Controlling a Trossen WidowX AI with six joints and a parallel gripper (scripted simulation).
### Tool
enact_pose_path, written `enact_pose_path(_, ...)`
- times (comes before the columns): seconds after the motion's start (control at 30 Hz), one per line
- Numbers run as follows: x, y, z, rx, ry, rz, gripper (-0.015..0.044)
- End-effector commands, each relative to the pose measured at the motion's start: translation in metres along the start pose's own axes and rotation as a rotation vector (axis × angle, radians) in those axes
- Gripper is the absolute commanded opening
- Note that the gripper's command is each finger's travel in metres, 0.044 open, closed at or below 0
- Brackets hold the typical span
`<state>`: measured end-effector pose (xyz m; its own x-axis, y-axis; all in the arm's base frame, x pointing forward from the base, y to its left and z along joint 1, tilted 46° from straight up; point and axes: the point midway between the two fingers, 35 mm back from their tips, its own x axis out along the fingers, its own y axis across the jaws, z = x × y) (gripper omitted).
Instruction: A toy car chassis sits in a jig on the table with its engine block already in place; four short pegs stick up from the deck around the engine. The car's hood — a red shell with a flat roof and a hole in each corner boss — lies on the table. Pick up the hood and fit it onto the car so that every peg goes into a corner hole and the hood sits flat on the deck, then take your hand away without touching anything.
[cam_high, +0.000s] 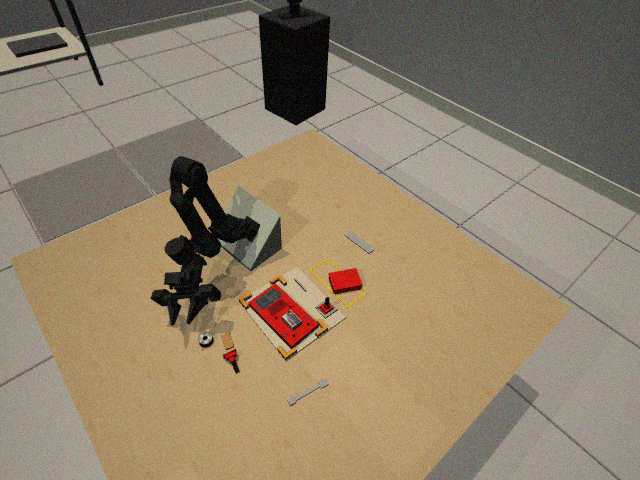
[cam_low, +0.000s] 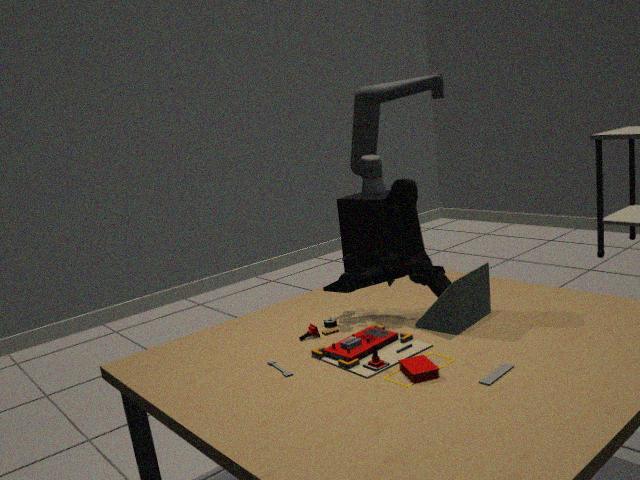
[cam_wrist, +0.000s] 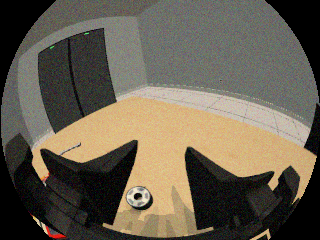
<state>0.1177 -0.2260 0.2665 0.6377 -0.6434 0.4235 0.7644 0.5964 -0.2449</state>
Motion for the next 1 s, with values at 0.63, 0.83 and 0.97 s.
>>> enact_pose_path(0.63, 0.115, 0.111, -0.045, 0.247, 0.369, 0.259, 0.0440)
enact_pose_path(0.83, 0.117, 0.187, -0.031, 0.327, 0.381, 0.480, 0.0440)
enact_pose_path(0.97, 0.115, 0.214, -0.050, 0.314, 0.491, 0.514, 0.0440)
